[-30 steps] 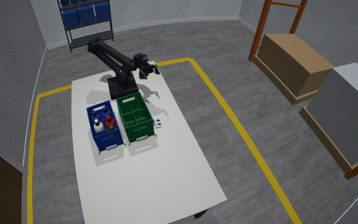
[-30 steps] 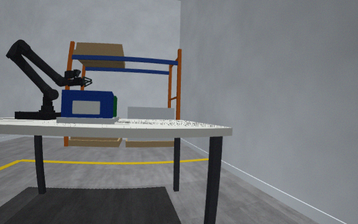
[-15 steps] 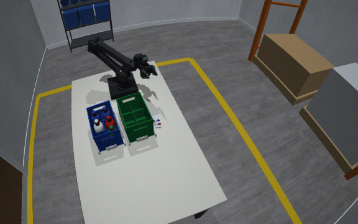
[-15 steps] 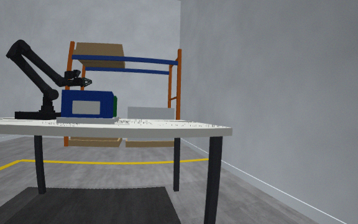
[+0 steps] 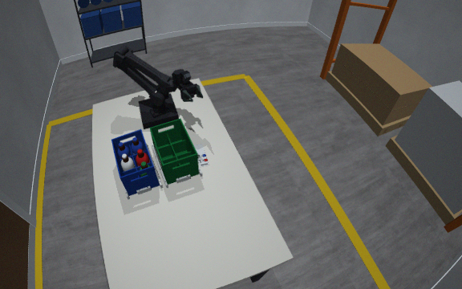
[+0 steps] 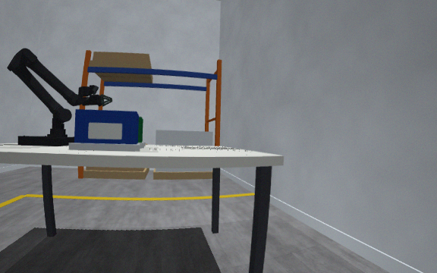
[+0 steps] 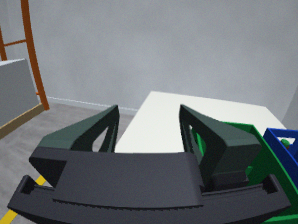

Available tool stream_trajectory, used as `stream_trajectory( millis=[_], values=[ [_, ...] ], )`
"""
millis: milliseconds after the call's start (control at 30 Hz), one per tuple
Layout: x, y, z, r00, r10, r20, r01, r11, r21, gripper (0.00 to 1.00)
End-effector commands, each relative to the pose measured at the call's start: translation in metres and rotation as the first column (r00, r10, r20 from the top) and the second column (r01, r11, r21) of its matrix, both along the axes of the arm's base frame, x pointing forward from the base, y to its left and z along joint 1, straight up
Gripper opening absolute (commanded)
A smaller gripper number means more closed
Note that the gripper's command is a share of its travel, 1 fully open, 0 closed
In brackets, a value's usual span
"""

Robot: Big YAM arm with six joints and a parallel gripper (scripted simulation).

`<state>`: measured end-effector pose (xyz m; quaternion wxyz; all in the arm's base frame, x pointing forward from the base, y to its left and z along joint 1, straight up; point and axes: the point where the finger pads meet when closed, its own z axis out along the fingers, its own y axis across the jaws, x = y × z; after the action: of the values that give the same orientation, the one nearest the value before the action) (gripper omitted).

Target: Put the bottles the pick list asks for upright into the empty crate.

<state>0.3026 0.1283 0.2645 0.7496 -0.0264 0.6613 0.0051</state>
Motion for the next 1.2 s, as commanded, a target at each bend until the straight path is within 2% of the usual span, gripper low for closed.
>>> stream_trajectory(
  millis=[0,467,500,733,867,900,933,967,1067,1167],
  values=[
    [0.001,0.001,0.005,1.0,0.0,0.008,0.0,1.0,0.007,0.61],
    [0.001,0.001,0.005,1.0,0.0,0.008,0.0,1.0,0.007,0.61],
    [0.005,0.005,0.04,0.999,-0.001,0.046,-0.001,0.999,0.042,0.61],
    [0.003,0.002,0.078,0.999,0.0,0.048,-0.002,0.999,0.044,0.61],
    [0.004,0.004,0.094,0.999,0.002,0.035,-0.003,0.999,0.032,0.61],
    [0.005,0.012,0.094,1.0,-0.003,0.005,0.002,0.998,0.057,0.61],
    [0.007,0.009,0.104,0.998,-0.014,0.061,0.01,0.998,0.064,0.61],
    [0.012,0.002,0.108,0.997,-0.032,0.066,0.028,0.998,0.058,0.61],
    [0.016,0.001,0.106,0.999,-0.028,0.043,0.026,0.998,0.056,0.61],
    [0.024,-0.003,0.118,0.999,-0.028,0.045,0.026,0.998,0.055,0.61]
  ],
)
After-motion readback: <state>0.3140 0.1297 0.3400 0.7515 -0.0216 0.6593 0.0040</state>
